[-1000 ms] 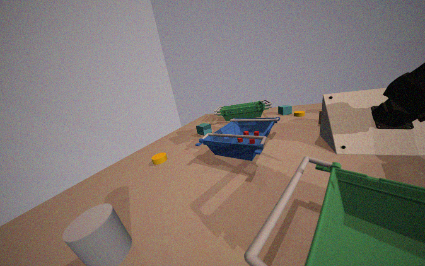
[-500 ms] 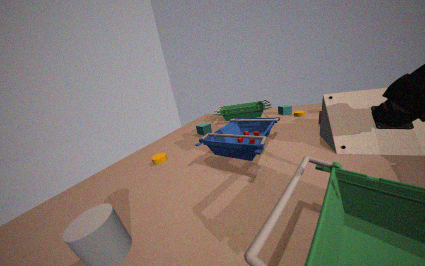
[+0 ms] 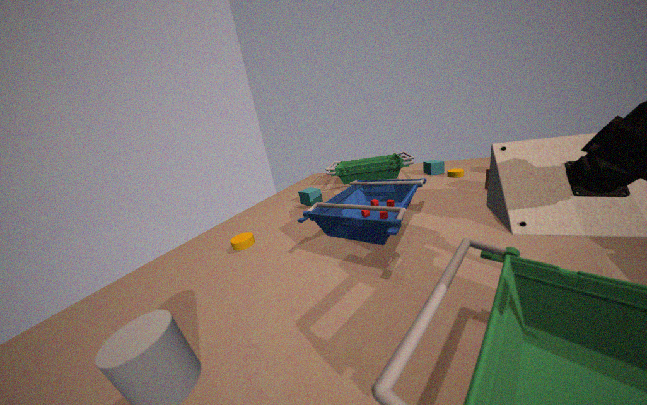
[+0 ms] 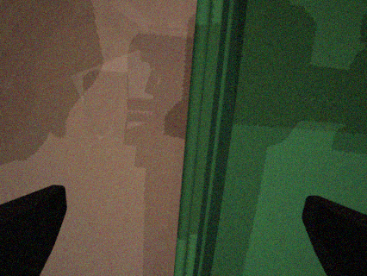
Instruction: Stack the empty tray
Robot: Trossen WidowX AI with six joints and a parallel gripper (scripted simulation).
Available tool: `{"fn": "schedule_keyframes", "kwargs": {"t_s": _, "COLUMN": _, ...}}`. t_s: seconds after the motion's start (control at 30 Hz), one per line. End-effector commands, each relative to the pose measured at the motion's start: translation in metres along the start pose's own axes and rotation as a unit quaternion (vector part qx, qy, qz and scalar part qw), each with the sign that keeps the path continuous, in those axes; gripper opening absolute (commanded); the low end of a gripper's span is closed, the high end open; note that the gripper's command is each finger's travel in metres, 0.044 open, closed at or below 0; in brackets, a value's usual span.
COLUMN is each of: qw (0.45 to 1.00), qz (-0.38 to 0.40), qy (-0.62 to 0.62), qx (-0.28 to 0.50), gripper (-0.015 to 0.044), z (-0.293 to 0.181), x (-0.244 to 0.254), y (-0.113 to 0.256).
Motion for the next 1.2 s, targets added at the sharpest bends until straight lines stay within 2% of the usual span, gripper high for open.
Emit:
{"fn": "schedule_keyframes", "kwargs": {"t_s": 0.0, "qw": 1.0, "qz": 0.001, "qy": -0.002, "qx": 0.001, "gripper": 0.044, "z": 0.0, "x": 0.001, "y": -0.011}}
{"fn": "schedule_keyframes", "kwargs": {"t_s": 0.4, "qw": 1.0, "qz": -0.006, "qy": -0.005, "qx": -0.001, "gripper": 0.044, "z": 0.006, "x": 0.001, "y": -0.039}}
{"fn": "schedule_keyframes", "kwargs": {"t_s": 0.6, "qw": 1.0, "qz": -0.007, "qy": -0.005, "qx": -0.002, "gripper": 0.044, "z": 0.006, "x": 0.001, "y": -0.04}}
{"fn": "schedule_keyframes", "kwargs": {"t_s": 1.07, "qw": 1.0, "qz": -0.007, "qy": -0.005, "qx": -0.002, "gripper": 0.0235, "z": 0.006, "x": 0.001, "y": -0.04}}
{"fn": "schedule_keyframes", "kwargs": {"t_s": 1.17, "qw": 1.0, "qz": -0.007, "qy": -0.005, "qx": -0.002, "gripper": 0.0215, "z": 0.006, "x": 0.001, "y": -0.04}}
Point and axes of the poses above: the point midway between the two fingers, 35 mm back from their tips, its own y axis back along the fingers, its own x axis across the jaws, z = x × y, the point moved 3 cm from there along y, back along the fingers, and after that the axes turned 3 degrees about y, right-handed, at the moved point
